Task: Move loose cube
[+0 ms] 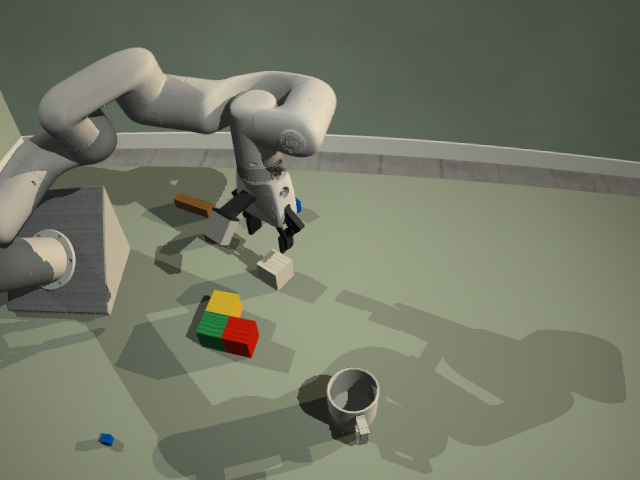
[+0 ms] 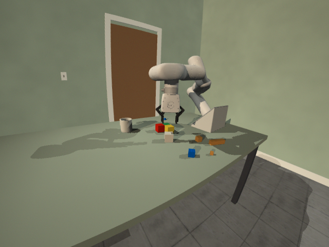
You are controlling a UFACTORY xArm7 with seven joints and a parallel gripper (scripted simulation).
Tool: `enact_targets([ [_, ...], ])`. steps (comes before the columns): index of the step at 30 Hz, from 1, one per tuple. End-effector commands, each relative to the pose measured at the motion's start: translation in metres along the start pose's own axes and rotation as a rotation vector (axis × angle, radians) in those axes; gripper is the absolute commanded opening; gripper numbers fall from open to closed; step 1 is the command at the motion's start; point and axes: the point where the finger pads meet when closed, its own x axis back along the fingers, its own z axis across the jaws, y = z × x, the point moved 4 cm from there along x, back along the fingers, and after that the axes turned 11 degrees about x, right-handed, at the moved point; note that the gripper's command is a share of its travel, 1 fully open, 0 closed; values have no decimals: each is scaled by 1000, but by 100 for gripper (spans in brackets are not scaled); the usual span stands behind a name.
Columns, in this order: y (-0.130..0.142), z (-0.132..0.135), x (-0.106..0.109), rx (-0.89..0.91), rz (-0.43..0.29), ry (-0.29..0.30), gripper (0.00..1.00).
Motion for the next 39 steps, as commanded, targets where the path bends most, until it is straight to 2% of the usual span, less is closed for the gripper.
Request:
enact_targets([
  [1,0,0,2,0,-2,-3,80],
  [23,0,0,-3,0,-3,-3,80],
  [39,0,0,-22,0,-3,-3,80],
])
